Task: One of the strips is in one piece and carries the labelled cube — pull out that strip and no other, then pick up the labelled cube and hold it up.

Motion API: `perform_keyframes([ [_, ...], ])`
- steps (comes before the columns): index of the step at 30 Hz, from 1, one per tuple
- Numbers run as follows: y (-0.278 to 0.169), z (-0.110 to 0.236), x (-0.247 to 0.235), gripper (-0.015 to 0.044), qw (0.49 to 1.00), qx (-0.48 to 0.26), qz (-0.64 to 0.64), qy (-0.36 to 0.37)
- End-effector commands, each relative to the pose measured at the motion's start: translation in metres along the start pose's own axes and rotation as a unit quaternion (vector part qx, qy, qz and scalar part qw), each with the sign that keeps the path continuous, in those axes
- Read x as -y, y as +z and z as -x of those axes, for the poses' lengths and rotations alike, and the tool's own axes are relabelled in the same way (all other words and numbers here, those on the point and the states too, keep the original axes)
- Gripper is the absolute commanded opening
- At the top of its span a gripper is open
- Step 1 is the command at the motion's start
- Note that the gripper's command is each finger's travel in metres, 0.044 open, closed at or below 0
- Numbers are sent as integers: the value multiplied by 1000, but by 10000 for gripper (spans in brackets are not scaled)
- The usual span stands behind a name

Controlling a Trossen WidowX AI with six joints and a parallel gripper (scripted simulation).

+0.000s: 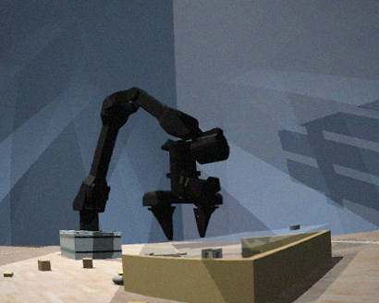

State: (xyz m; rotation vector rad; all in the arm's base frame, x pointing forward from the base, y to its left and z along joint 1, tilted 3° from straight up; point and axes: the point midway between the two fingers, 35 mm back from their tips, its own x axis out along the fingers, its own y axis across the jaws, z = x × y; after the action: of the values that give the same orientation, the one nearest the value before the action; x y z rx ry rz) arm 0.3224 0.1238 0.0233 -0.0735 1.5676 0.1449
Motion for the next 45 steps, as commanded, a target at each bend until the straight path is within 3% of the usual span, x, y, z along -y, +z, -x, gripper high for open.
perform_keyframes([
  [1,15,2,-3,440,1000,1,2,0],
  [15,60,9,-12,440,1000,3,3,0],
  [23,61,-1,-13,250,1000,3,3,0],
  [45,60,-37,-12,250,1000,2,3,0],
])
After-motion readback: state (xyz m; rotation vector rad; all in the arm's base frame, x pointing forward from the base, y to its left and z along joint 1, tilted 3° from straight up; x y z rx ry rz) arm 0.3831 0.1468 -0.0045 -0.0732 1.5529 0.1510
